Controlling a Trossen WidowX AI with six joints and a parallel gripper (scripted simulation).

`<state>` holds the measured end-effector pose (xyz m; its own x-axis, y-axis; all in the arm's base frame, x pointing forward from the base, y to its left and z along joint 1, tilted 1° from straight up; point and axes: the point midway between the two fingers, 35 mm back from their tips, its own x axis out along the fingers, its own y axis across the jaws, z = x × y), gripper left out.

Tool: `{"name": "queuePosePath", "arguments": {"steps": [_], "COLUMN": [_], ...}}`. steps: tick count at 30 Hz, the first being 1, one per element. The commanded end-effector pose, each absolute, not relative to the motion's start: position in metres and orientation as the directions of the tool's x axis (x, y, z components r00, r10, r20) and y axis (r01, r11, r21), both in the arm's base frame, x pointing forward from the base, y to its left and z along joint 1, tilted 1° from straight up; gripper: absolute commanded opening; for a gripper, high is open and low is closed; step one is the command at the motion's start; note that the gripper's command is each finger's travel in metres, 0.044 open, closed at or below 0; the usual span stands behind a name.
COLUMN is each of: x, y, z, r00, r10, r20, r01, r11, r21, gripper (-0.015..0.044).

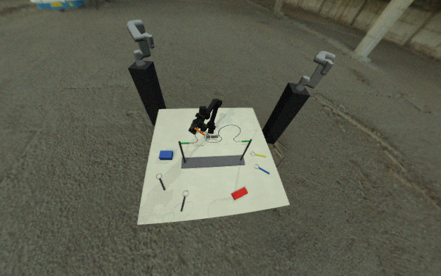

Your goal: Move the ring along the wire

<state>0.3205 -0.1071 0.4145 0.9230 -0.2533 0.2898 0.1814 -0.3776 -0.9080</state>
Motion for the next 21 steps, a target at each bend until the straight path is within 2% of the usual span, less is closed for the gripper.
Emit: {"name": "queuePosePath", "arguments": {"steps": [1, 10, 21], "x": [0.321, 0.322, 0.324], "y": [-0.107, -0.112, -0.121], "z": [0.412, 0.404, 0.377], "r00": [0.924, 0.923, 0.930], "r10": [-0.242, -0.244, -0.286], "r20": [0.298, 0.296, 0.230], "r01": [0.182, 0.181, 0.155], "r11": [-0.407, -0.404, -0.262], "r21": [-0.895, -0.897, -0.952], "gripper": [-0.0150, -0.0150, -0.0150]}}
